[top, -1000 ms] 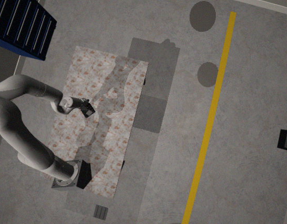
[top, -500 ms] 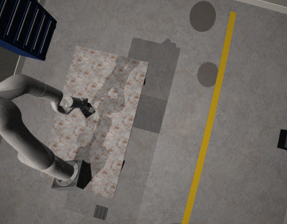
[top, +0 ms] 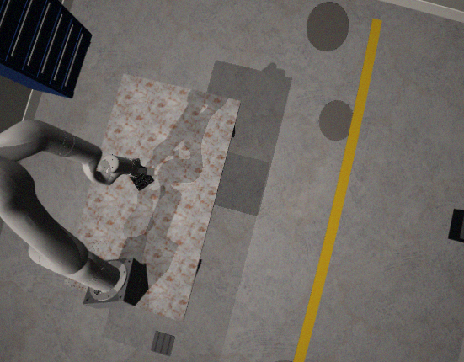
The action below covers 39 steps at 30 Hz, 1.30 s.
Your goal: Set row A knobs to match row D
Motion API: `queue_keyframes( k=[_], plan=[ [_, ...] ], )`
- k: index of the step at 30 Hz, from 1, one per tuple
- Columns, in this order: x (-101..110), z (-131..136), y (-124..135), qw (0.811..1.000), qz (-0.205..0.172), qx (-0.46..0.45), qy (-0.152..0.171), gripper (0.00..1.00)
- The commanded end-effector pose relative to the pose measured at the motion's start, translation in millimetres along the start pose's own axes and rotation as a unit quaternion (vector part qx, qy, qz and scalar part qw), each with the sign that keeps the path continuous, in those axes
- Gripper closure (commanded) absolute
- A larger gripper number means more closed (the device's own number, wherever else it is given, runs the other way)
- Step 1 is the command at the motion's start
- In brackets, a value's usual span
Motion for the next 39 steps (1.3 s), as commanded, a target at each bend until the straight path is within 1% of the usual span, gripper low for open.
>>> queue_keyframes(
  k=[1,11,13,23,28,39],
  plan=[
    [0.2,1.6,0.6,0.998,0.004,0.064,-0.012,0.92],
    [0.2,1.6,0.6,0.983,0.005,0.181,-0.011,0.92],
    [0.2,1.6,0.6,0.983,0.005,0.181,-0.011,0.92],
    [0.2,1.6,0.6,0.964,0.006,0.266,-0.011,0.92],
    [0.2,1.6,0.6,0.956,0.007,0.295,-0.010,0.92],
    [0.2,1.6,0.6,0.946,0.007,0.323,-0.010,0.92]
  ],
)
Point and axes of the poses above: the point where the finger pads meet when closed, its own x axis back along the fingers, its own z axis across the jaws, y = z × x, the point moved 9 cm from there along x, back along the fingers, and after that the axes turned 12 degrees about -x, right-handed, at the moved point
